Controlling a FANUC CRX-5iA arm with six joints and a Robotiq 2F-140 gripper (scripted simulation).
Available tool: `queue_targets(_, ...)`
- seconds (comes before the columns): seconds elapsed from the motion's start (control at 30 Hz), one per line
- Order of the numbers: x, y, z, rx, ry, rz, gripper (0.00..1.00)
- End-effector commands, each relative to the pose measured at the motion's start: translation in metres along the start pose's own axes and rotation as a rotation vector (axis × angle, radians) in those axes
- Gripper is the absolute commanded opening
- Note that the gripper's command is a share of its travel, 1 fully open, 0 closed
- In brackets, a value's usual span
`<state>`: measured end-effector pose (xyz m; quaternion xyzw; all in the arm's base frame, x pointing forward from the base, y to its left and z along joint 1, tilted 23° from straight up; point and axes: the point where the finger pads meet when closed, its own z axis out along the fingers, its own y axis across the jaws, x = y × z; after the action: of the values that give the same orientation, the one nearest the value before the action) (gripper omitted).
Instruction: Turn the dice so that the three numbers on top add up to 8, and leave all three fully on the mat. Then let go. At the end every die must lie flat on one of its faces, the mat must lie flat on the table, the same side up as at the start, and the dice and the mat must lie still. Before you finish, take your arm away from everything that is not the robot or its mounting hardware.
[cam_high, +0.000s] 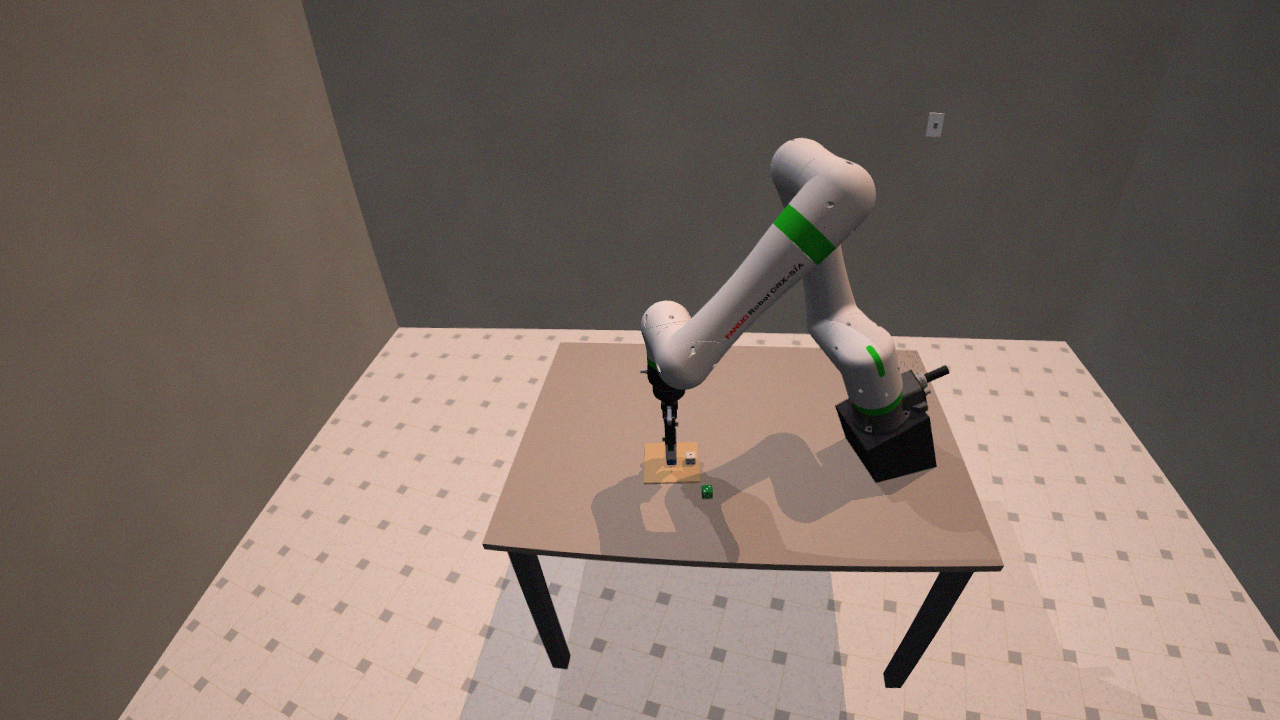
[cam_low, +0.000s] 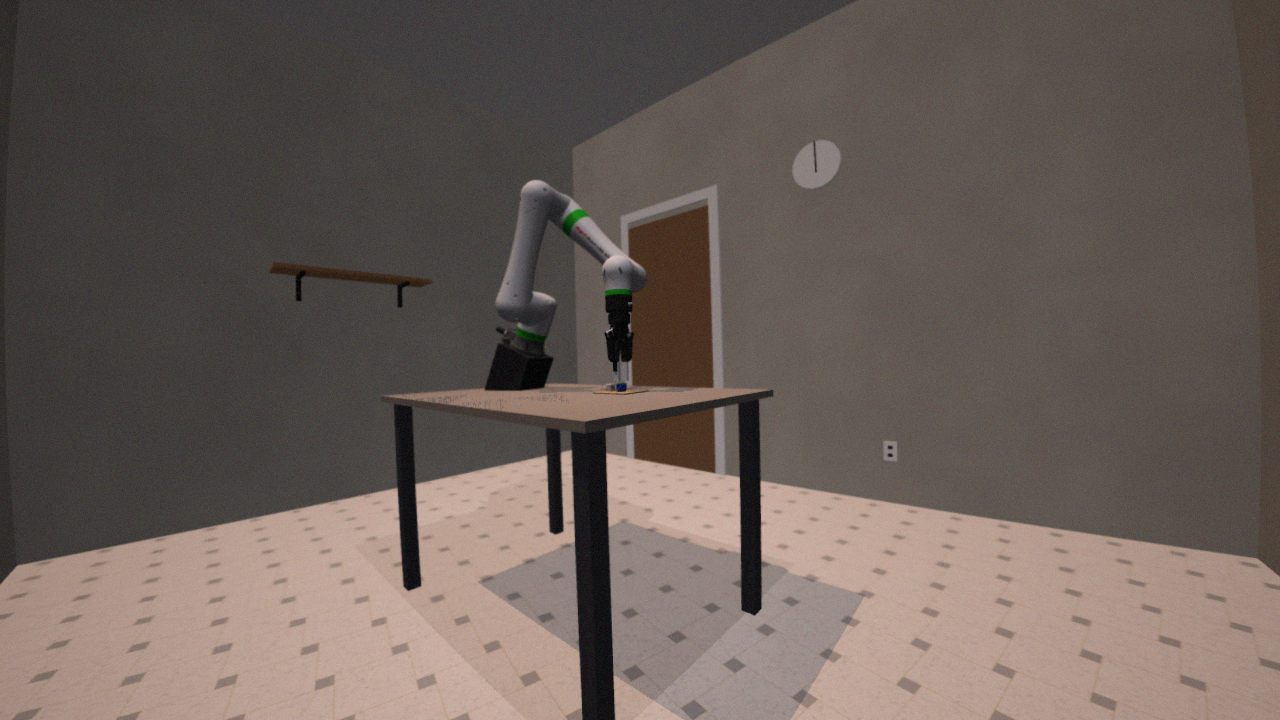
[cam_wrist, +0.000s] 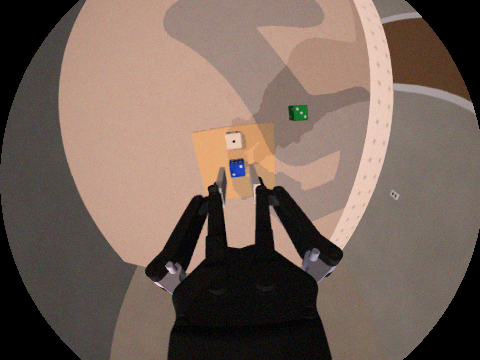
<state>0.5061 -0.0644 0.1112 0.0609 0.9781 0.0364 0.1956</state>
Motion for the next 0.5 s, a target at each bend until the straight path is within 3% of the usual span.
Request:
queue_targets(0.0,0.000,0.000,-0.020,0.000,0.000,0.000,0.25)
queue_targets(0.17,0.000,0.000,-0.045,0.000,0.000,0.000,0.25)
queue_targets(0.47,0.000,0.000,-0.057,0.000,0.000,0.000,0.25)
